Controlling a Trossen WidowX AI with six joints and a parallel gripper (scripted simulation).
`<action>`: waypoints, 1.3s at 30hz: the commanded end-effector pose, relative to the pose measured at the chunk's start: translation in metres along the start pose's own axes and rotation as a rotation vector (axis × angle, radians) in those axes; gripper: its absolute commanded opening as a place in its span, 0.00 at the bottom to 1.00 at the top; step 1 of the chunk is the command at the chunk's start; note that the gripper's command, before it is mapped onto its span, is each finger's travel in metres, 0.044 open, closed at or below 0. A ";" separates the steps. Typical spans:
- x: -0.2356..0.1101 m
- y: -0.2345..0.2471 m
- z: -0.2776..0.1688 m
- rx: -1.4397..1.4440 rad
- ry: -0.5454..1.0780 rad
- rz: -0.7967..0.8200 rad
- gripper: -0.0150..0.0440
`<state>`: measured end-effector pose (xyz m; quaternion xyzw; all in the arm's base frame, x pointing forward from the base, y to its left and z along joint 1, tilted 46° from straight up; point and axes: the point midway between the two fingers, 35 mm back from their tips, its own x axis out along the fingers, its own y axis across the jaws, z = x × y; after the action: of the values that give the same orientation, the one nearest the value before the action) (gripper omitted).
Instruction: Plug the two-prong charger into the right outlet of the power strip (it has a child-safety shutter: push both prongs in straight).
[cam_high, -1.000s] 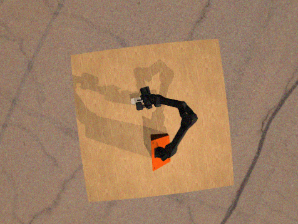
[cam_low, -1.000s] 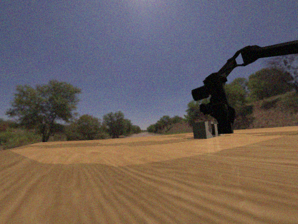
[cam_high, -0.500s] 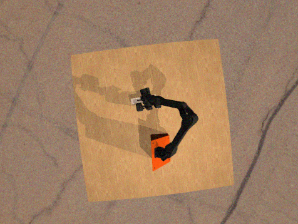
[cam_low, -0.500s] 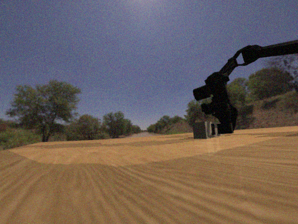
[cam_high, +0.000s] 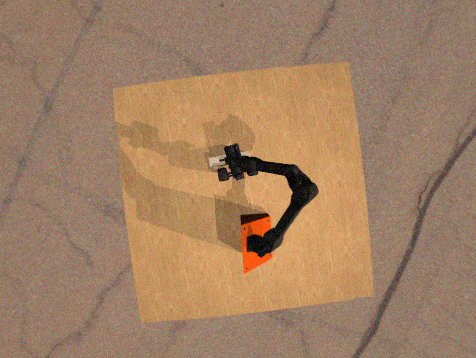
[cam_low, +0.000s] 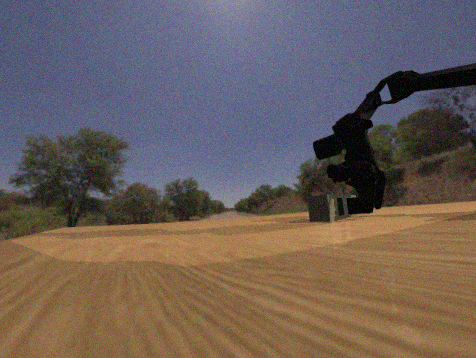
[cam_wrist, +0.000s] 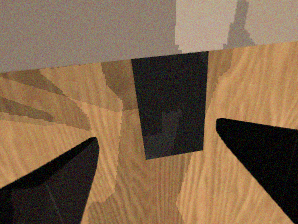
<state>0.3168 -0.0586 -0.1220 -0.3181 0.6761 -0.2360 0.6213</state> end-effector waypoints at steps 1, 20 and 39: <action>-0.002 -0.002 -0.003 0.007 -0.006 -0.001 1.00; 0.000 -0.001 -0.023 0.006 -0.006 -0.001 1.00; -0.029 0.004 -0.024 -0.001 -0.274 0.012 1.00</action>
<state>0.2868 -0.0536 -0.1162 -0.3282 0.6391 -0.2168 0.6610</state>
